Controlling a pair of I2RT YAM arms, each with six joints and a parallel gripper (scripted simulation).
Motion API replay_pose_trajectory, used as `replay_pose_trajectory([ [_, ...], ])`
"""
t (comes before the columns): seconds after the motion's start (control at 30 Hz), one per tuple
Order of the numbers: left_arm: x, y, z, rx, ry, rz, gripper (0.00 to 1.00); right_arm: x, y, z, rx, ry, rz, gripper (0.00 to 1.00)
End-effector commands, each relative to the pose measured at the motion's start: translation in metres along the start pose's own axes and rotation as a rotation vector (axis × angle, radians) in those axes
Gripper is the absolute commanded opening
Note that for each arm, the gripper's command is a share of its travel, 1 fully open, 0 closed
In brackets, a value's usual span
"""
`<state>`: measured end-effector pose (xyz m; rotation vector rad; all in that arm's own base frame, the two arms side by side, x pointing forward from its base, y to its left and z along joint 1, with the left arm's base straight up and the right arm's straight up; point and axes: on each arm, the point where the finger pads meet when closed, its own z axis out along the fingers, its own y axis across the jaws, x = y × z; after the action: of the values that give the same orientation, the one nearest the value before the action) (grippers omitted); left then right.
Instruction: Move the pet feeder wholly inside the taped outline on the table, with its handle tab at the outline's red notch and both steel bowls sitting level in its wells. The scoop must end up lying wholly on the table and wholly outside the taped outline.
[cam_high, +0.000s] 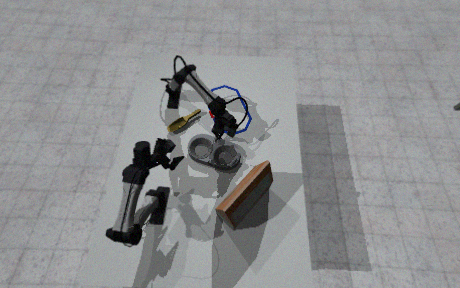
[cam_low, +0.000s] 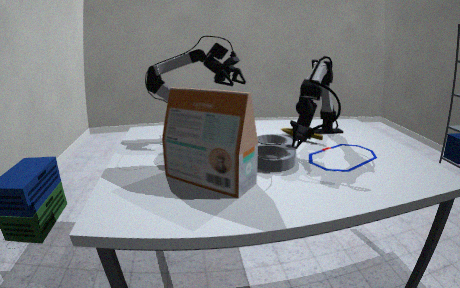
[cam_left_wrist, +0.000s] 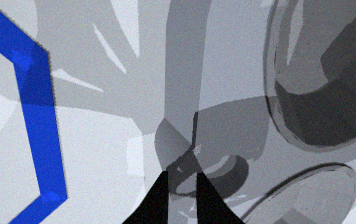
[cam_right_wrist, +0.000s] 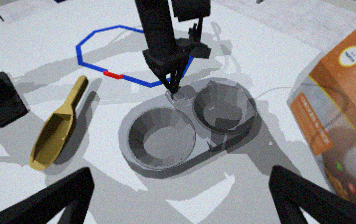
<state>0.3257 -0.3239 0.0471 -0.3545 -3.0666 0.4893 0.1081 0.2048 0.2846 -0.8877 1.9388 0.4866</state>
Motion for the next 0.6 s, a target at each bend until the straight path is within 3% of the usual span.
replay_pose_trajectory([
  [0.0, 0.006, 0.016, -0.011, -0.012, -0.029, -0.061, 0.09, 0.000, 0.000, 0.001, 0.003, -0.002, -0.001, 1.00],
  [0.57, 0.014, 0.029, -0.004, -0.021, -0.042, -0.155, 0.09, 0.000, 0.000, 0.001, 0.003, -0.002, -0.001, 1.00],
])
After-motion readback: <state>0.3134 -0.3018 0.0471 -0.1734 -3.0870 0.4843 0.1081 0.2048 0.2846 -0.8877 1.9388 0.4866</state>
